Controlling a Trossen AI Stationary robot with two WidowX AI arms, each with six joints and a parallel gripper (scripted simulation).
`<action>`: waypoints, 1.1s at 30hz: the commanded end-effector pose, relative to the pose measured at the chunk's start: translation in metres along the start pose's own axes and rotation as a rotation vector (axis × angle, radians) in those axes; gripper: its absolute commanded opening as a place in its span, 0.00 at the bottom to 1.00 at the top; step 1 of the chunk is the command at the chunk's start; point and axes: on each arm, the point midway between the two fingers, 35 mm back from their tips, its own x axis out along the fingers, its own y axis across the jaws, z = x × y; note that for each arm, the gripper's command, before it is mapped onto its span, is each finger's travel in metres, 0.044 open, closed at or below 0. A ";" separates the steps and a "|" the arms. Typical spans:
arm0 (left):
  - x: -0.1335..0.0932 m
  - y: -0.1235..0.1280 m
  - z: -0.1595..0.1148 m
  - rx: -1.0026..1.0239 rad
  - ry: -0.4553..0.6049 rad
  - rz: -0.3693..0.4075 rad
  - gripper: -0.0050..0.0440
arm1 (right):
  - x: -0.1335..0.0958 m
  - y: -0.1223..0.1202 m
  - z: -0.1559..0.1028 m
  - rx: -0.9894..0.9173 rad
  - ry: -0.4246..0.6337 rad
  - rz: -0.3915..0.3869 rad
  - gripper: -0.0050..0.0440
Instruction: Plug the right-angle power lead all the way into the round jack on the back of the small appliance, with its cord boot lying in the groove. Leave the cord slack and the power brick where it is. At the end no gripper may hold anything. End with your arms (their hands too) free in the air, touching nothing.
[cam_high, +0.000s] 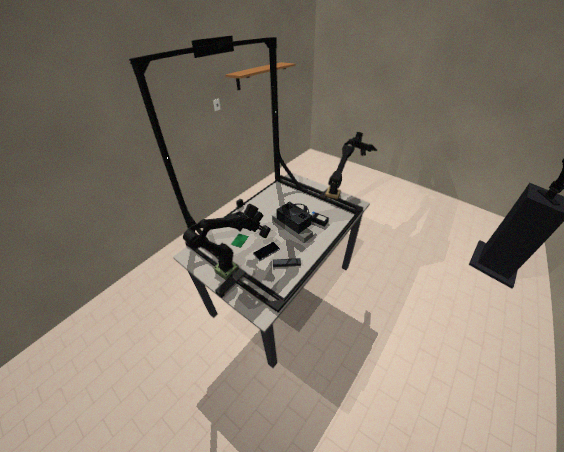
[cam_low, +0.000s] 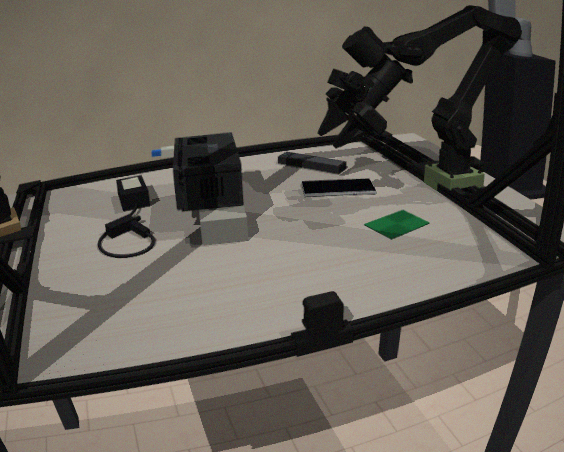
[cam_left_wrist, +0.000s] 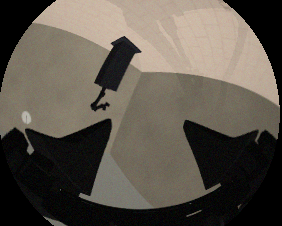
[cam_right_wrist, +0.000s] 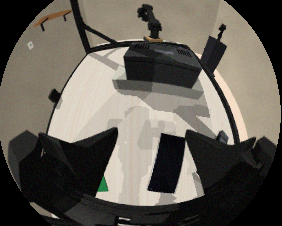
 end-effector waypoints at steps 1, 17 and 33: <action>0.000 0.000 0.000 0.000 0.000 0.000 0.92 | 0.000 0.000 0.000 0.000 0.000 0.000 0.92; 0.010 0.009 0.001 0.015 -0.011 0.012 0.92 | 0.000 0.000 0.000 0.001 -0.001 -0.001 0.92; 0.044 0.044 0.005 0.072 -0.051 0.058 0.92 | 0.000 -0.001 0.001 0.007 -0.004 -0.004 0.92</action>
